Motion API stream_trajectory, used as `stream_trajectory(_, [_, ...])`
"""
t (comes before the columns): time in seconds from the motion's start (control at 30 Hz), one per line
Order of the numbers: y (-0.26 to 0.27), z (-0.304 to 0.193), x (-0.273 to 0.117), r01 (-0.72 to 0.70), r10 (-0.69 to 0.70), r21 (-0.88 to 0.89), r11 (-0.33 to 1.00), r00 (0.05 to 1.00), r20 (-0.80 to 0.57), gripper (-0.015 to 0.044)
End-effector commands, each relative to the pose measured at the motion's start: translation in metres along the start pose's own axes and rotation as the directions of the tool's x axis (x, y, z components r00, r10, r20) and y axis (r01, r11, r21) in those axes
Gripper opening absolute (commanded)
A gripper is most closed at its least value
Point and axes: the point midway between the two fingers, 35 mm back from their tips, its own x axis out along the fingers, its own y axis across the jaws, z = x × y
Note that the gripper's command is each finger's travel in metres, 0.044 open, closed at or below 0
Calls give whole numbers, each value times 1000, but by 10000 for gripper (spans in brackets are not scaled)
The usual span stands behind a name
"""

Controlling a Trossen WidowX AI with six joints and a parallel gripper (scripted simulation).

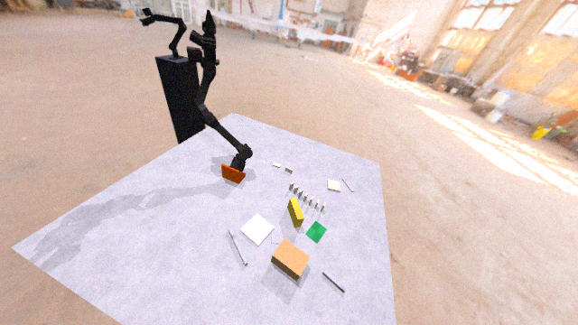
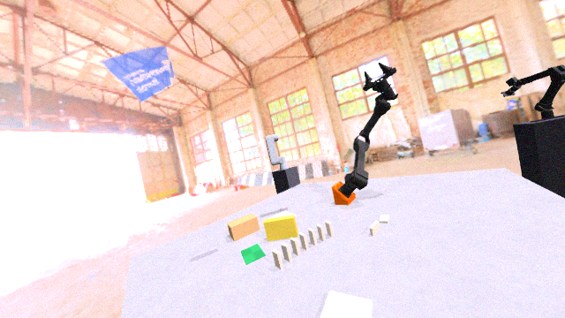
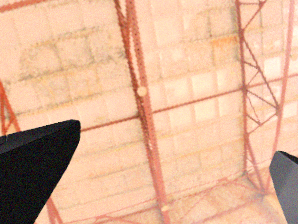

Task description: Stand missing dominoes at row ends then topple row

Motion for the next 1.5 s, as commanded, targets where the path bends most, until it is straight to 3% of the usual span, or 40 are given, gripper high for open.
stream_trajectory(0.0, [27, -69, -9, -130, 110, -215, 968, 989, -104, 440])
stream_trajectory(0.23, [42, -179, -30, -334, 201, -458, 824, 928, -314, 440])
stream_trajectory(0.43, [28, -274, -54, -505, 190, -574, 644, 833, -520, 440])
stream_trajectory(0.67, [-20, -375, -89, -682, 69, -585, 439, 675, -735, 440])
stream_trajectory(0.9, [-98, -454, -131, -823, -154, -490, 287, 465, -872, 440])
stream_trajectory(1.17, [-210, -504, -186, -923, -472, -304, 236, 164, -866, 440])
stream_trajectory(1.47, [-340, -498, -260, -904, -746, -131, 407, -247, -618, 440])
